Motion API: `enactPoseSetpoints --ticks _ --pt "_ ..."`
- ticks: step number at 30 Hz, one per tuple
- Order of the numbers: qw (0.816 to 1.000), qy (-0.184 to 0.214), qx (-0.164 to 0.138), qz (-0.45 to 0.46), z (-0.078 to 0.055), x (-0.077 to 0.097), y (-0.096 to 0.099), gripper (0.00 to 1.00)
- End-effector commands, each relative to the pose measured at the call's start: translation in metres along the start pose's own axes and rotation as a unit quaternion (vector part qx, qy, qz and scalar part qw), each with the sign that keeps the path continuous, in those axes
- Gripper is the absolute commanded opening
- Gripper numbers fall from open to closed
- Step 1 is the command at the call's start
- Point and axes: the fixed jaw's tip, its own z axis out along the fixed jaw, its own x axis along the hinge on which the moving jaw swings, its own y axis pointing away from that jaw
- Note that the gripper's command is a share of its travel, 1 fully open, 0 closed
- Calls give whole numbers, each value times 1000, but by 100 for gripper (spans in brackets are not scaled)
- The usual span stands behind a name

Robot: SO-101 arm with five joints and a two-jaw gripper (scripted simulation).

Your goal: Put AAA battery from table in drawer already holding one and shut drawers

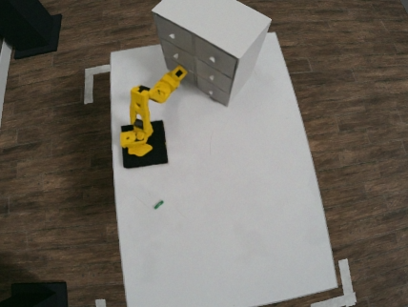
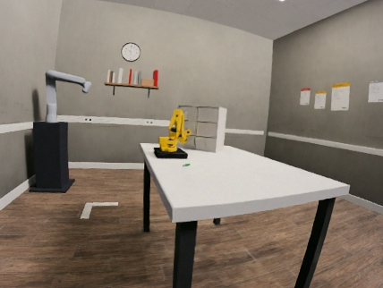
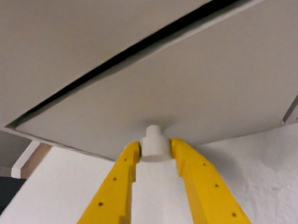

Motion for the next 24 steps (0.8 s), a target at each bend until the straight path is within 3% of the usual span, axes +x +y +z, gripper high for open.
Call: enactPoseSetpoints --ticks 1,24 --pt "1000 3 -1 4 1 2 1 0" --pt "1000 3 -5 0 -7 4 1 0"
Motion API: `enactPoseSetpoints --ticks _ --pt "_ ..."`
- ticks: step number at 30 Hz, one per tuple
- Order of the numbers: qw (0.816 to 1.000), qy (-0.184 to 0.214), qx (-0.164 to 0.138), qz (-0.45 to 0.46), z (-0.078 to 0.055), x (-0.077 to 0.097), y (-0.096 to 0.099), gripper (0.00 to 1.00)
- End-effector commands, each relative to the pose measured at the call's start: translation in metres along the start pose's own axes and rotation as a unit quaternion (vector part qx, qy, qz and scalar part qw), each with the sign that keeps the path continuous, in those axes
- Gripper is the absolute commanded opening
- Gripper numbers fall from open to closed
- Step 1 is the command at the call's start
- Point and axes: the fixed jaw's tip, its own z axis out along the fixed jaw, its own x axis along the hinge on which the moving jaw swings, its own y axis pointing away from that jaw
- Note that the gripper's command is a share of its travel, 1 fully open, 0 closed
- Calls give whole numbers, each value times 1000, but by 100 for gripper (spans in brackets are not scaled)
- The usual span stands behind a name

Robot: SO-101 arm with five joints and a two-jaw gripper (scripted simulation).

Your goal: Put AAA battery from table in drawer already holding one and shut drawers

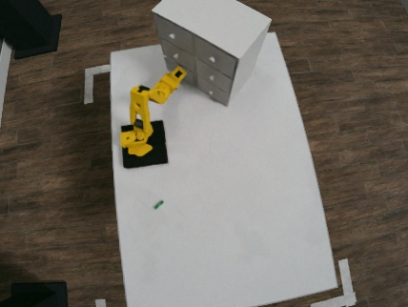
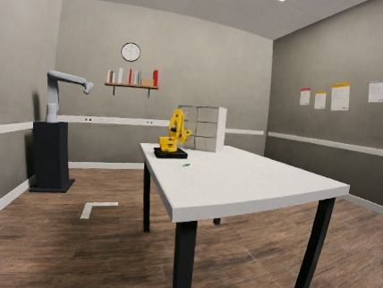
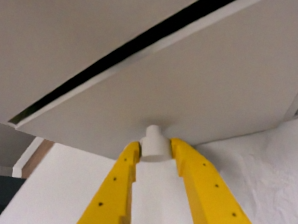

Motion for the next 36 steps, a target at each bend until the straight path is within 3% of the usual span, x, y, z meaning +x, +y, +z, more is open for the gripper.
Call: enactPoseSetpoints --ticks 1,36 --pt "1000 4 -2 -1 -4 3 1 0" --pt "1000 6 -6 -3 -13 7 1 0"
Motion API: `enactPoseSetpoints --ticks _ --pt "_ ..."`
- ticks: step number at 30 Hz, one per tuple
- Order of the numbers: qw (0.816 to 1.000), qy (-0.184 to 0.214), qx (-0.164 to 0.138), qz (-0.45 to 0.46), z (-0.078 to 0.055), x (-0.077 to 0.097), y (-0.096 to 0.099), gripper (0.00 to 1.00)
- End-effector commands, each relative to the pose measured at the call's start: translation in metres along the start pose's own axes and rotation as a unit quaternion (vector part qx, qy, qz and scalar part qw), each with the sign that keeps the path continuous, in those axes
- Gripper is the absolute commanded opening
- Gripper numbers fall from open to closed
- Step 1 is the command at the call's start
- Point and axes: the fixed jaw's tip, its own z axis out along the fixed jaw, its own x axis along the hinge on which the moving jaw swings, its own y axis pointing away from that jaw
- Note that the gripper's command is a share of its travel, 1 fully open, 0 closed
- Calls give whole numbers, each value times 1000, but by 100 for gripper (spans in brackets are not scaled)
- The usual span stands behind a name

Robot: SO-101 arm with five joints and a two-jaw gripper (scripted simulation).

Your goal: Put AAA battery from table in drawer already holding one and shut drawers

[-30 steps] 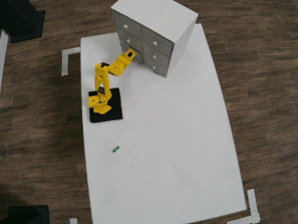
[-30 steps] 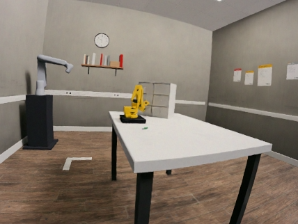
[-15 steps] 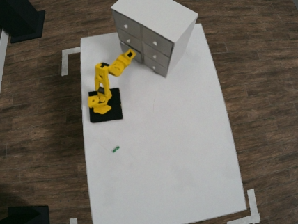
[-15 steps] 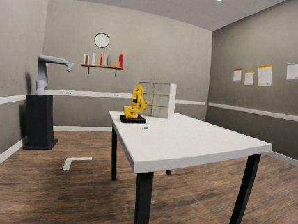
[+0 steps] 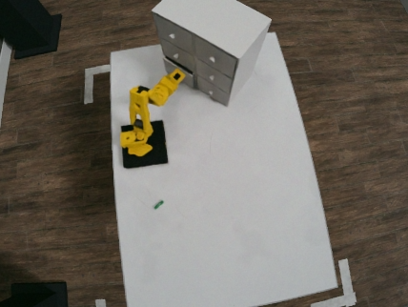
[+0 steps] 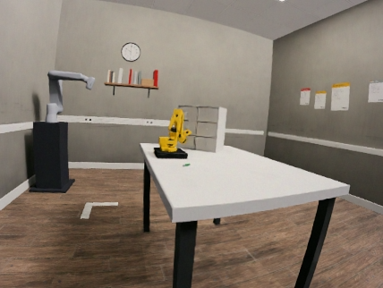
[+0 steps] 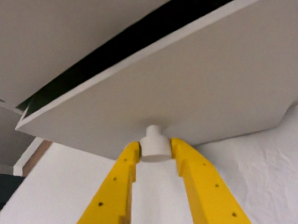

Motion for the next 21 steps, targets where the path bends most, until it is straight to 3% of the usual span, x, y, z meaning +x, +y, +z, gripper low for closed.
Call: enactPoseSetpoints --ticks 1,21 --pt "1000 6 -4 -2 -4 3 2 0" --pt "1000 6 -4 -3 -6 4 3 0"
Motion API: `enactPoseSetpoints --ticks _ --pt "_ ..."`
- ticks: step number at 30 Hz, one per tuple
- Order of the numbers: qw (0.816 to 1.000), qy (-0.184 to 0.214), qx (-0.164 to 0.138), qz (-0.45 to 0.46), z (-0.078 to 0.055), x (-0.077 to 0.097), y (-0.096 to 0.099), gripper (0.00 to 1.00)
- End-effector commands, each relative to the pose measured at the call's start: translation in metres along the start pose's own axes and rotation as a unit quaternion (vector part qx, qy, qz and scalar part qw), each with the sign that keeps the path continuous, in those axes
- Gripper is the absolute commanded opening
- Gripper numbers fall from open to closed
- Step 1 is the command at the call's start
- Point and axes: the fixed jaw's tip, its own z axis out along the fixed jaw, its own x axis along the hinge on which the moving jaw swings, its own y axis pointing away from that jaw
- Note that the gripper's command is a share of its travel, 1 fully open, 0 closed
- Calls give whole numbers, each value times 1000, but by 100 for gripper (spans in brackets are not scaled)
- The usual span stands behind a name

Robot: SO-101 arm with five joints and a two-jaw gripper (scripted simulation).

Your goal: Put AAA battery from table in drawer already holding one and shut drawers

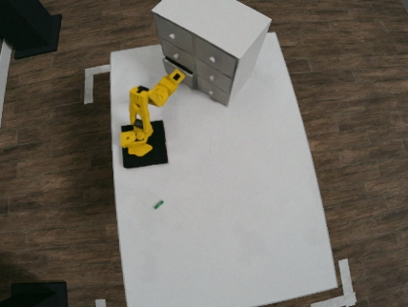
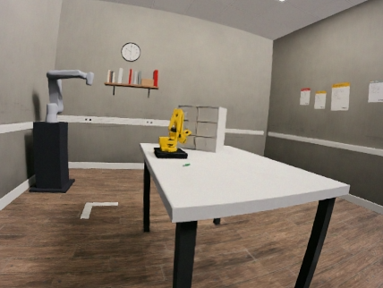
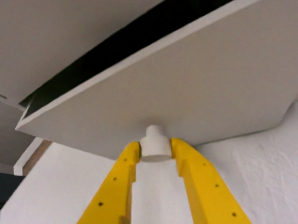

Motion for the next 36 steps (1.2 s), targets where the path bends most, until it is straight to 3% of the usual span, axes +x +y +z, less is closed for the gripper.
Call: enactPoseSetpoints --ticks 1,36 --pt "1000 6 -4 -3 -4 4 3 0" --pt "1000 9 -8 -4 -13 8 3 0"
